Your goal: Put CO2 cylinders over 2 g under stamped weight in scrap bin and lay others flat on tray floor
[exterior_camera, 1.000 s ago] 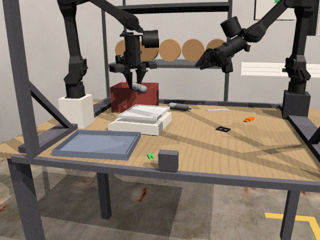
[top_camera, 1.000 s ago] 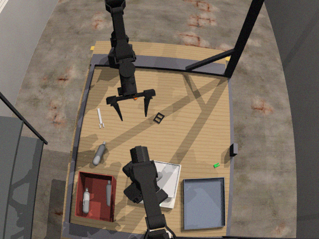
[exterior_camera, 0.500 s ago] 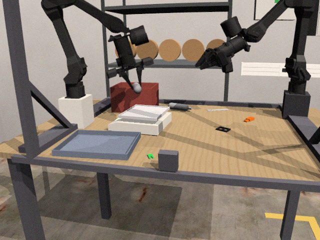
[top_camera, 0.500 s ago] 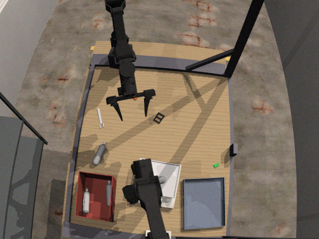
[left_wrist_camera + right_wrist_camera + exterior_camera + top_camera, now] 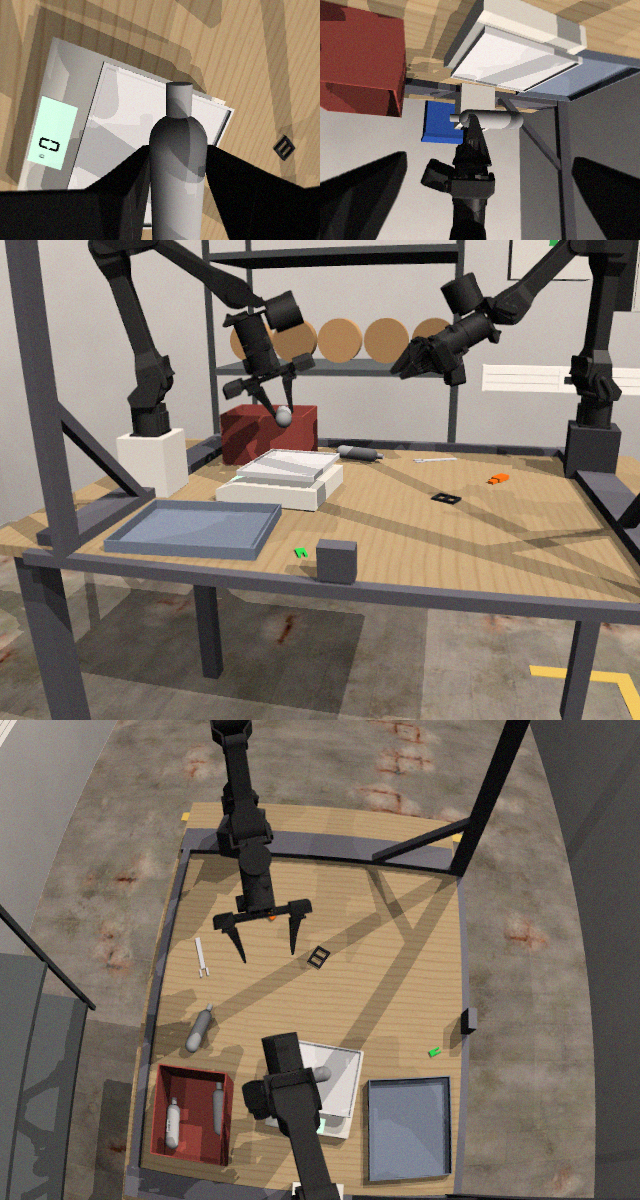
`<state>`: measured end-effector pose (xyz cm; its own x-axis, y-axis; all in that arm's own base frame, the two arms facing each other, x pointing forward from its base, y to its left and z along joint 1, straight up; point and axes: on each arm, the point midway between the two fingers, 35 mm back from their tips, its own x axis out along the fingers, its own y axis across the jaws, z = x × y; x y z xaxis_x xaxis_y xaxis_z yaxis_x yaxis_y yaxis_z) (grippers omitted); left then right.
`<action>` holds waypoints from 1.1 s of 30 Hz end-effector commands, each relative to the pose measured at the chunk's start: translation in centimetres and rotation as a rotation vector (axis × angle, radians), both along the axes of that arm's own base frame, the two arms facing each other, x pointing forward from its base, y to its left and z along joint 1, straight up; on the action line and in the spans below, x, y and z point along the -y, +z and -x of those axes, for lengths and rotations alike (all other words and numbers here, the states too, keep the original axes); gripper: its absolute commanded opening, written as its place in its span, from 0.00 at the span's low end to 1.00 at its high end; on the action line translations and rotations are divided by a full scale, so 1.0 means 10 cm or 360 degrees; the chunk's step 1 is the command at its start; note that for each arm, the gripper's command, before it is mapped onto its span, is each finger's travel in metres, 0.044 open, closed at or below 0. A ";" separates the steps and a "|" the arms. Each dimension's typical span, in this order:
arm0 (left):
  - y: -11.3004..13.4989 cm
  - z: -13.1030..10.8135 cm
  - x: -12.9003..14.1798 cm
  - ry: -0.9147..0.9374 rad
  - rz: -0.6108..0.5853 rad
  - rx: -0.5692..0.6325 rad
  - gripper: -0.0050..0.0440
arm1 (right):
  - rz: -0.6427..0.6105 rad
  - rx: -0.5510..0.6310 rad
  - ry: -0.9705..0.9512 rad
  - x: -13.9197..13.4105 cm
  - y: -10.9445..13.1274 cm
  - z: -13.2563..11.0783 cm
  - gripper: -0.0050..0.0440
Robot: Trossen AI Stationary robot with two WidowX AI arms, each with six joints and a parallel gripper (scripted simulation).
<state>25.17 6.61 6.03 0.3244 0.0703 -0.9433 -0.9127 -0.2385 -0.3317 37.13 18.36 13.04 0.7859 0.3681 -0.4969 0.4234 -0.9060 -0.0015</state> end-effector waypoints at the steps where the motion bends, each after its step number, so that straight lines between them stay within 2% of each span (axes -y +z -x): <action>1: 0.09 -0.23 -0.06 -0.0005 -0.0010 0.0045 0.00 | -0.0012 0.0029 0.0002 -0.01 0.08 -0.01 1.00; 8: 0.09 -0.77 -0.19 -0.0008 -0.0013 0.0049 0.00 | -0.0012 0.0029 0.0002 -0.01 0.08 -0.01 1.00; 14: 0.09 -0.99 -0.25 -0.0006 -0.0011 0.0045 0.00 | -0.0012 0.0029 0.0002 -0.01 0.08 -0.01 1.00; 33: 0.12 -1.03 -0.26 -0.0044 -0.0030 0.0053 0.00 | -0.0012 0.0029 0.0002 -0.01 0.08 -0.01 1.00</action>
